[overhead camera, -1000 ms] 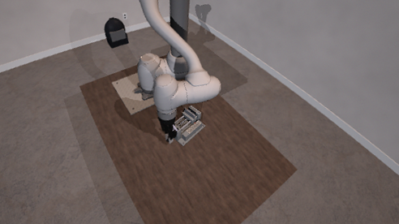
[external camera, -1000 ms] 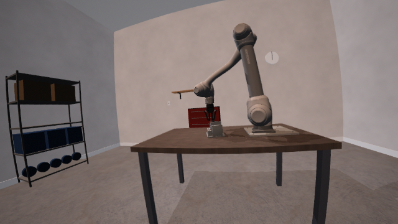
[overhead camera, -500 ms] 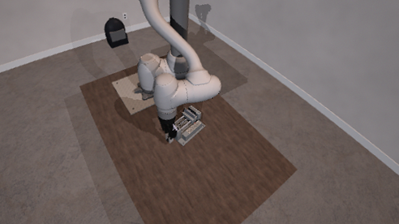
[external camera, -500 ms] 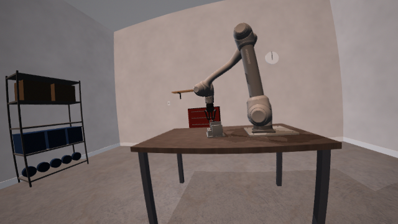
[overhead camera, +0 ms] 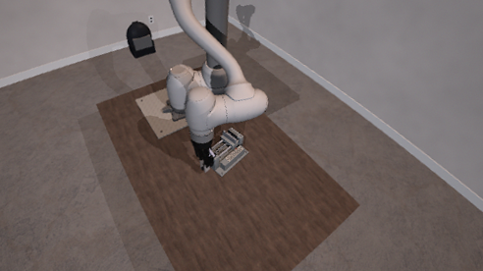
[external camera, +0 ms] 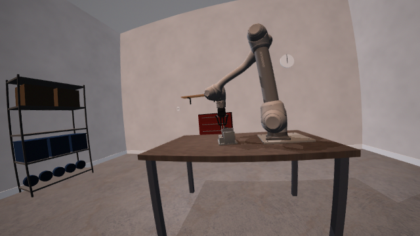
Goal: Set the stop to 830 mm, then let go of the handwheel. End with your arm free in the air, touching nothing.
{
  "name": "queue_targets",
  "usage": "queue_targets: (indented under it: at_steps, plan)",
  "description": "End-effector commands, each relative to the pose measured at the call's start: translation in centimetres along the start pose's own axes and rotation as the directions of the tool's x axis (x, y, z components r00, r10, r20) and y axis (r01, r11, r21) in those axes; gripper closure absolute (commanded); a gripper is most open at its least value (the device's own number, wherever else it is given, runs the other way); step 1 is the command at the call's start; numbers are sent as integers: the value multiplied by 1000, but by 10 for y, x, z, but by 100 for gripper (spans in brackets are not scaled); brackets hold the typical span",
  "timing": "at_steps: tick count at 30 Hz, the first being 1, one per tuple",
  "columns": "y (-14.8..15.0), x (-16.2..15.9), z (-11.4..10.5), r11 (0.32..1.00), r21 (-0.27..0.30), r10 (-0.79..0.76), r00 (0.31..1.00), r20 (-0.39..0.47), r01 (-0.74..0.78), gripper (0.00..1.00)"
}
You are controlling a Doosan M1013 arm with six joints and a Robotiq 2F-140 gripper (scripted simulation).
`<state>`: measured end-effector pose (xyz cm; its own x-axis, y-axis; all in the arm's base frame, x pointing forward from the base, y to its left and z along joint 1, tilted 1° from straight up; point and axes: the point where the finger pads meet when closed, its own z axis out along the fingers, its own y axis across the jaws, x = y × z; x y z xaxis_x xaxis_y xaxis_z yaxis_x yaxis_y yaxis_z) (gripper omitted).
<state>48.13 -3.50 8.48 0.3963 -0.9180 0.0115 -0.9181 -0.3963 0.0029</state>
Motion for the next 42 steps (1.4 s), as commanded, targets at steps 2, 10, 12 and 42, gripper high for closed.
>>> queue_targets:
  at_steps: [2,10,12,42]
  plan:
    - [1,0,-2,1000,0,0,1000,0,0,96]
    - [3,0,-7,1000,0,0,1000,0,0,96]
    - [3,0,-9,1000,0,0,1000,0,0,96]
    - [24,0,-22,1000,0,0,1000,0,0,96]
